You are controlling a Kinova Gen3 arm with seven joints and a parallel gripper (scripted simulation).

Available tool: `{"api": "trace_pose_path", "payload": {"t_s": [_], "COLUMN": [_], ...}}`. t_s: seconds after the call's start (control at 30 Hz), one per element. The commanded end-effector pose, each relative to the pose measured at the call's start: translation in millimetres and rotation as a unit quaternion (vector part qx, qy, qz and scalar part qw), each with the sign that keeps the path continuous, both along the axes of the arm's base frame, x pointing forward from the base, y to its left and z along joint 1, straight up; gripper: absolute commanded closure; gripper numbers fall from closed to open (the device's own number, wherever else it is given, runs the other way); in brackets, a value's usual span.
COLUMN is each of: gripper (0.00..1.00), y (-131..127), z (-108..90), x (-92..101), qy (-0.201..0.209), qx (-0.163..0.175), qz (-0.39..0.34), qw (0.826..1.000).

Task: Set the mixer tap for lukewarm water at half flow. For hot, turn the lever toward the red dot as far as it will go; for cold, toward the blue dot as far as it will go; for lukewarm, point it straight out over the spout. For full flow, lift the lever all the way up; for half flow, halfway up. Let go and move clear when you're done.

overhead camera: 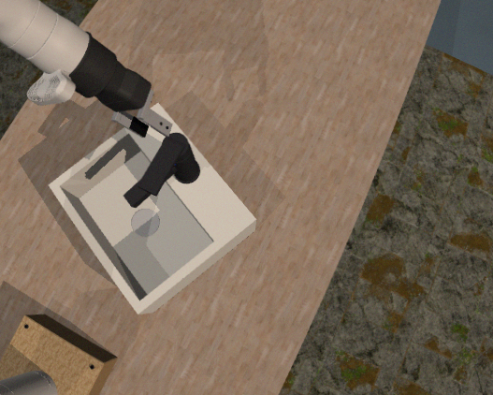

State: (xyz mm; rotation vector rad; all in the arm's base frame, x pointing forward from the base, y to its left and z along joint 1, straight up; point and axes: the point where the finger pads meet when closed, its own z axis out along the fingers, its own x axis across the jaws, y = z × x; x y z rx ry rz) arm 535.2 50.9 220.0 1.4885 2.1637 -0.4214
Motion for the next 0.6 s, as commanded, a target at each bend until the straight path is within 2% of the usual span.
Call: {"api": "trace_pose_path", "payload": {"t_s": [0.0, 0.17, 0.33, 0.4, 0.57], "gripper": [0.00, 0.00, 0.00, 0.00, 0.00], "y": [-33.4, -43.6, -46.3, -46.3, -46.1], "z": [11.4, 19.7, 31.5, 31.5, 42.8], "x": [-13.3, -35.3, -49.3, -49.3, -57.3], "qy": [0.028, 0.059, 0.074, 0.074, 0.079], "qx": [0.051, 0.128, 0.193, 0.193, 0.239], "qz": [-0.047, -0.077, -0.092, -0.092, -0.101], "qw": [0.997, 0.987, 0.974, 0.974, 0.963]}}
